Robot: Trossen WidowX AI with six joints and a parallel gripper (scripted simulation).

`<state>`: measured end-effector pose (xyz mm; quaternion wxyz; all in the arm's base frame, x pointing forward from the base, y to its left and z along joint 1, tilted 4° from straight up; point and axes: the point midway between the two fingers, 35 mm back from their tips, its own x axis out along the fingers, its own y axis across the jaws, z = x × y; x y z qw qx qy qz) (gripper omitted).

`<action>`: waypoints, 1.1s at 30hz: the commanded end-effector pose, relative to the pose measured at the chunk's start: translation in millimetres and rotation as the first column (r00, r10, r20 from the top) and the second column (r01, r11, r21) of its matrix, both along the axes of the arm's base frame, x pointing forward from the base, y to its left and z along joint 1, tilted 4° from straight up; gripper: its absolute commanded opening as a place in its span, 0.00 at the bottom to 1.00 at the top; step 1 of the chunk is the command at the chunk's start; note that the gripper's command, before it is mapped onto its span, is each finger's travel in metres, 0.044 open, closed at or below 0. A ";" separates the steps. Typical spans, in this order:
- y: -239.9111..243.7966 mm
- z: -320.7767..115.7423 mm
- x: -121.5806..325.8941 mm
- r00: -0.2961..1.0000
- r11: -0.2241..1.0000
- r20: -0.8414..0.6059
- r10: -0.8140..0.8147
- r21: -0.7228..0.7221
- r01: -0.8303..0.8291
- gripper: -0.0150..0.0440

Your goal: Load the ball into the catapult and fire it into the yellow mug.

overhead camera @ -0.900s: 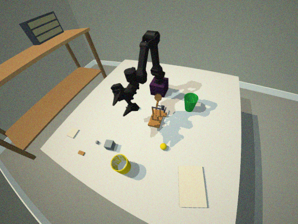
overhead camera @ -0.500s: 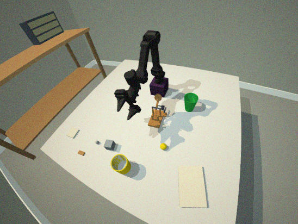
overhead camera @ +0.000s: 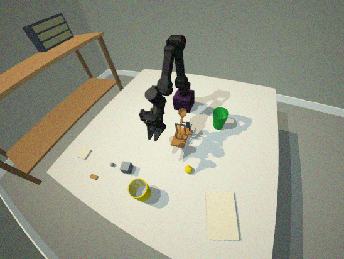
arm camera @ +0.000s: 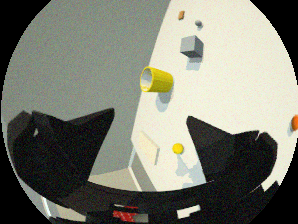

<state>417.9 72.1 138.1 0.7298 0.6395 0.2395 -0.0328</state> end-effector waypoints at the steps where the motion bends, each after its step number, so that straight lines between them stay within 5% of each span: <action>1: 7.6 -8.0 -5.6 0.997 0.993 -0.053 0.050 -0.101 -0.055 1.00; 17: 31.4 -40.5 -44.8 0.917 0.844 -0.315 0.246 -0.396 -0.362 1.00; 33: 42.6 -56.3 -102.0 0.697 0.500 -0.596 0.398 -0.496 -0.710 1.00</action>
